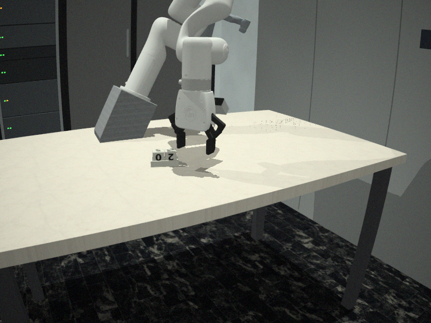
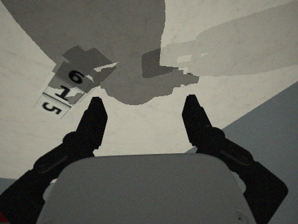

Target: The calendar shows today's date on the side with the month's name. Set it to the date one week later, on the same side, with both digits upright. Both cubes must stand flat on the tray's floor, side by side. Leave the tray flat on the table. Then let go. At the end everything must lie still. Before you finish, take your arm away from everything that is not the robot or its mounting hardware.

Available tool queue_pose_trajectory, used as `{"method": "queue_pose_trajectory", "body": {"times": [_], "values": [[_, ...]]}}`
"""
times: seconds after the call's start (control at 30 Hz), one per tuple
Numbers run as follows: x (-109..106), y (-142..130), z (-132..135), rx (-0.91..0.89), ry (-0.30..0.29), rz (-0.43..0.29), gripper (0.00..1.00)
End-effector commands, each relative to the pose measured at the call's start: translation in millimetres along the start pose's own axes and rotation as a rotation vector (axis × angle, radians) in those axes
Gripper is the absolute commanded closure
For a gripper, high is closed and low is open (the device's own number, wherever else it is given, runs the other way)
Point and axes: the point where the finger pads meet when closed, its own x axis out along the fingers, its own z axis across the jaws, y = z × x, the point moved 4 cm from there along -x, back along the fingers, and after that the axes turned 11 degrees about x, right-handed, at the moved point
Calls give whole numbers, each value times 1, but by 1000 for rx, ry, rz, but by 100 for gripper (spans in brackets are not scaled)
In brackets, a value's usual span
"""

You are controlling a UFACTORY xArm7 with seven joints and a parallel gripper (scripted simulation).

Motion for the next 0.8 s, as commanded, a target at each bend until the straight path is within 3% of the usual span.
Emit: {"method": "queue_pose_trajectory", "body": {"times": [0.0, 0.53, 0.77], "values": [[0, 3, 11, -17, -3, -2, 0], [29, 3, 11, -17, -3, -2, 0], [31, 3, 11, -17, -3, -2, 0]]}}
